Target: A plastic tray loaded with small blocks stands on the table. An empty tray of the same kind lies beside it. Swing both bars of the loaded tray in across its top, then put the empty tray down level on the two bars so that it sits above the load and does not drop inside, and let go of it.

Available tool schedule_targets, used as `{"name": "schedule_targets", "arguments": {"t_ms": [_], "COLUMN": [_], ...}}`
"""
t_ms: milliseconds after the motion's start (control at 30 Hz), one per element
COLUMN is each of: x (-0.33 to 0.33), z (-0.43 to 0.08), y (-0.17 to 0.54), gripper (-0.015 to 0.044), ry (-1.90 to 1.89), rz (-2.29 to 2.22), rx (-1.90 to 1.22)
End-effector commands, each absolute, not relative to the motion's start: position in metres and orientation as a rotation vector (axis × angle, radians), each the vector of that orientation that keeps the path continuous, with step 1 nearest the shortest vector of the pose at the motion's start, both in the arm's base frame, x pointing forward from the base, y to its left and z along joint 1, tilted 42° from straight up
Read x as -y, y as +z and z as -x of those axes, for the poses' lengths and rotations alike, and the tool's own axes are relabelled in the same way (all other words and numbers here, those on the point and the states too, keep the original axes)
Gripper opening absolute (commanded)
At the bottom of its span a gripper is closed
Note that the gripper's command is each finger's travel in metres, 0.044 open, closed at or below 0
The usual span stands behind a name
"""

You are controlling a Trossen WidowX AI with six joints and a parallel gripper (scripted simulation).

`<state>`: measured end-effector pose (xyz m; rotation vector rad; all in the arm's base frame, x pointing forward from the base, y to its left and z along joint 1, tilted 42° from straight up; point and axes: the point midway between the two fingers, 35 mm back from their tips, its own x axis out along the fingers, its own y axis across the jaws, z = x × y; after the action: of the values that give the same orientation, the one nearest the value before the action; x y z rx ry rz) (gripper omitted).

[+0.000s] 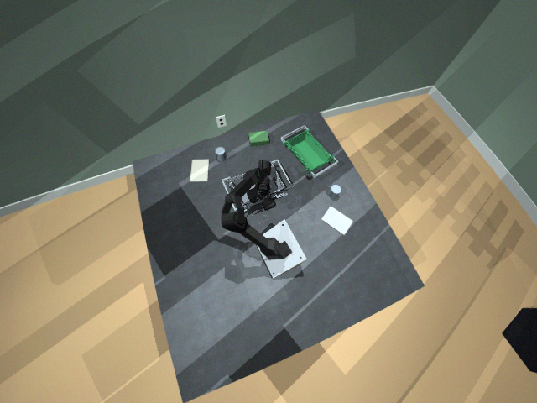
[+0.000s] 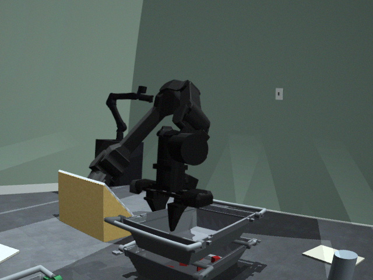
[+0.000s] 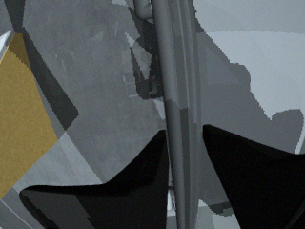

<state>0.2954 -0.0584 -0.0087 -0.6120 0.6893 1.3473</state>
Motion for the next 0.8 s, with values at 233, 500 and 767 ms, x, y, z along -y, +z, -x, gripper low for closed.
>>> {"name": "schedule_targets", "arguments": {"t_ms": [233, 500, 767], "x": [0.0563, 0.0563, 0.0569], "z": [-0.2937, -0.2937, -0.2944], "y": [-0.01, -0.01, -0.0095], "gripper": [0.0279, 0.0396, 0.044], "ry": [1.354, 1.354, 1.352], "rz": [0.605, 0.605, 0.609], "rx": [-0.696, -0.696, -0.69]}}
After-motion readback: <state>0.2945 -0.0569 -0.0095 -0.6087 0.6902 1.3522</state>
